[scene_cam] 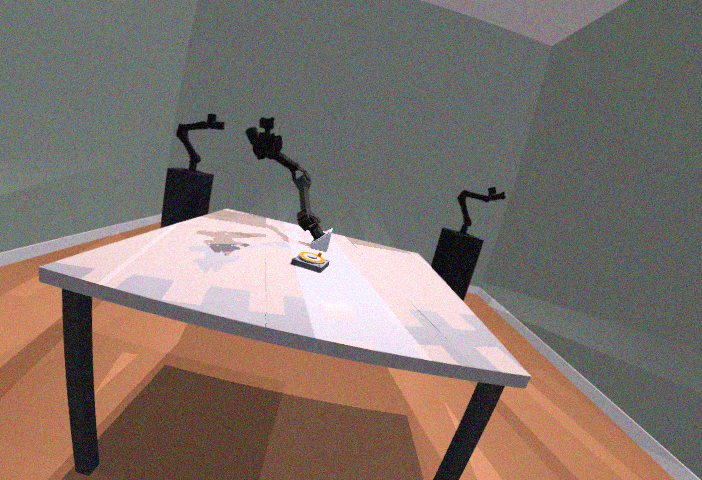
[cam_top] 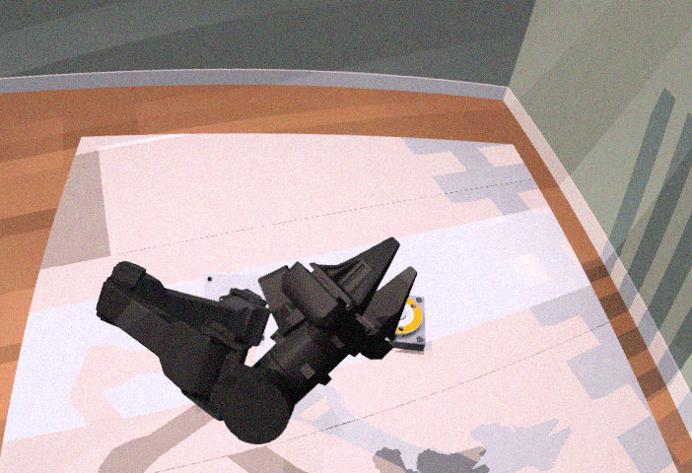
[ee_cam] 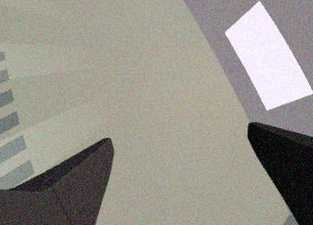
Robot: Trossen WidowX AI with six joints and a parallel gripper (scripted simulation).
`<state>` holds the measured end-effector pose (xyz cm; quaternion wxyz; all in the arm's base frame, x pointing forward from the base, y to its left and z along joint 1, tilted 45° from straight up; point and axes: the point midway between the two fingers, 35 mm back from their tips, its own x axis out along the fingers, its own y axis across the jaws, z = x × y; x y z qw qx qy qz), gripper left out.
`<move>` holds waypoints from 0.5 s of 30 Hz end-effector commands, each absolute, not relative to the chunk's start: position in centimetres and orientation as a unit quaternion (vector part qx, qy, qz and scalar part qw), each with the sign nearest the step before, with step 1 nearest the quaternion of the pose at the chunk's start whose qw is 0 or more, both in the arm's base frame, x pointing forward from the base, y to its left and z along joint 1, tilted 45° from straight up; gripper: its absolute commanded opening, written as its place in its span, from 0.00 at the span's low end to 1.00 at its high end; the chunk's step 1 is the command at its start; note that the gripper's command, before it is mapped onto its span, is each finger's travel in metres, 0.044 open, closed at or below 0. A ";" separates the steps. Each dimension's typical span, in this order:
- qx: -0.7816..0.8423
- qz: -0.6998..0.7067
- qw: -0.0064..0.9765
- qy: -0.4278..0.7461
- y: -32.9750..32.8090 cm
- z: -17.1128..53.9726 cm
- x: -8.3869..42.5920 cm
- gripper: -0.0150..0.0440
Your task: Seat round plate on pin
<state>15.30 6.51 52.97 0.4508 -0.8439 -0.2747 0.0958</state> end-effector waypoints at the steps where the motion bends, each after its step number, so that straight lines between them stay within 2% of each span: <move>1: -0.839 0.100 0.460 -0.272 6.3 52.9 15.6 0.89; 5: -0.732 0.181 0.627 -0.196 3.7 49.5 22.2 0.71; 8: -0.675 0.210 0.693 -0.143 2.8 47.4 25.0 0.58; 10: -0.664 0.221 0.704 -0.121 2.6 46.2 26.2 0.49; 15: -0.500 0.274 0.820 0.059 1.5 38.6 32.2 0.26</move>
